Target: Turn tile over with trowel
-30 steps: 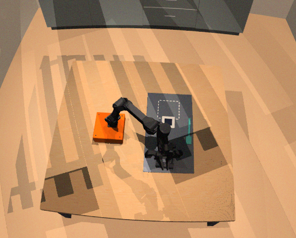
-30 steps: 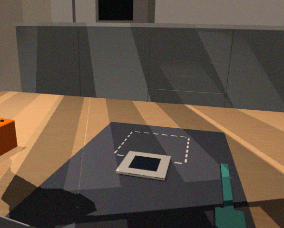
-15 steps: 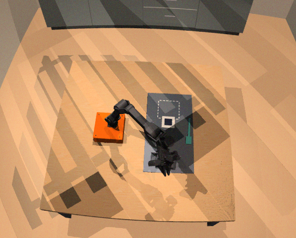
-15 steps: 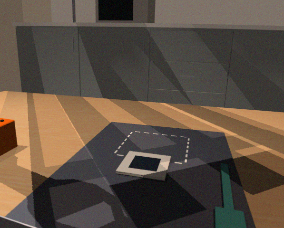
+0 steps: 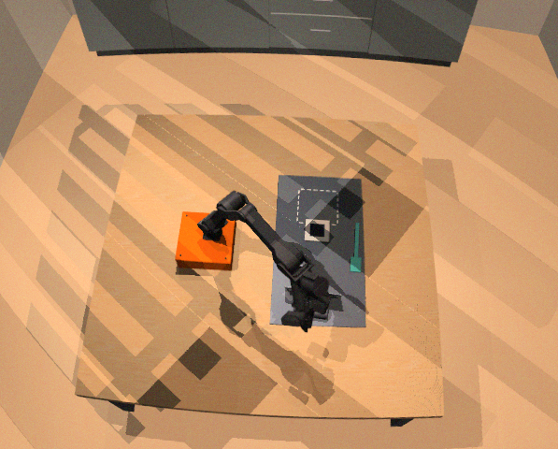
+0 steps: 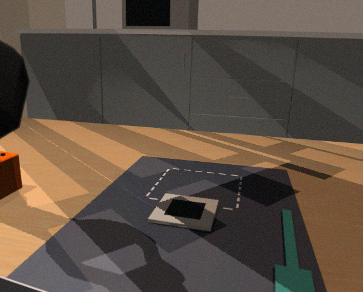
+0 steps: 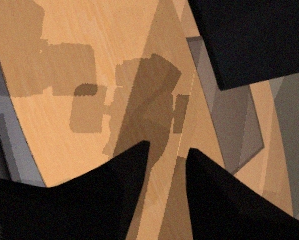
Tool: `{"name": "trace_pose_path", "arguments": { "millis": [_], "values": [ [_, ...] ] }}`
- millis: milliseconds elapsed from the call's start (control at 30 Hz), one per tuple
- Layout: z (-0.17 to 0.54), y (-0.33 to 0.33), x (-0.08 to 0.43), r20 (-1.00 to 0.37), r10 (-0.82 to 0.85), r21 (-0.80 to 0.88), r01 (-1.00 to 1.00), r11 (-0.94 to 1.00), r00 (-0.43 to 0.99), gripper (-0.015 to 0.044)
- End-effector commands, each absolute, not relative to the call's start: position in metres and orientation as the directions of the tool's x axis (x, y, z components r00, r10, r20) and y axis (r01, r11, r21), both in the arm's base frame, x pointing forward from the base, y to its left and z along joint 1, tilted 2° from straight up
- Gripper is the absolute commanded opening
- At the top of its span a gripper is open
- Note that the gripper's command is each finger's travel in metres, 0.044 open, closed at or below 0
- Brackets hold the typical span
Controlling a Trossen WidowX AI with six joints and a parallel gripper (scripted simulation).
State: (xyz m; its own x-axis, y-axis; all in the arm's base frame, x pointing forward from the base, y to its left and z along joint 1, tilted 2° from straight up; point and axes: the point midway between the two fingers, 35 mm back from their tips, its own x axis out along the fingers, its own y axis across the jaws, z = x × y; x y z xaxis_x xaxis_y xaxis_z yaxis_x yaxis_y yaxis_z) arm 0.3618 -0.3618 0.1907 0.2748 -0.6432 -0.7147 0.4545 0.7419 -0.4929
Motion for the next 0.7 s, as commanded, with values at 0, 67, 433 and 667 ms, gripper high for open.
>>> {"name": "trace_pose_path", "arguments": {
  "millis": [0,67,433,667],
  "values": [
    [0.163,-0.348,0.354,-0.795,-0.551,-0.447,0.369,0.815,0.253,0.01],
    [0.151,-0.341,0.35,-0.83,-0.504,-0.419,0.33,0.846,0.239,0.01],
    [0.097,-0.295,0.322,-0.967,-0.219,-0.2,0.143,0.969,0.133,0.01],
    [0.076,-0.266,0.303,-0.997,-0.042,-0.038,0.067,0.997,0.063,0.01]
  ]
}}
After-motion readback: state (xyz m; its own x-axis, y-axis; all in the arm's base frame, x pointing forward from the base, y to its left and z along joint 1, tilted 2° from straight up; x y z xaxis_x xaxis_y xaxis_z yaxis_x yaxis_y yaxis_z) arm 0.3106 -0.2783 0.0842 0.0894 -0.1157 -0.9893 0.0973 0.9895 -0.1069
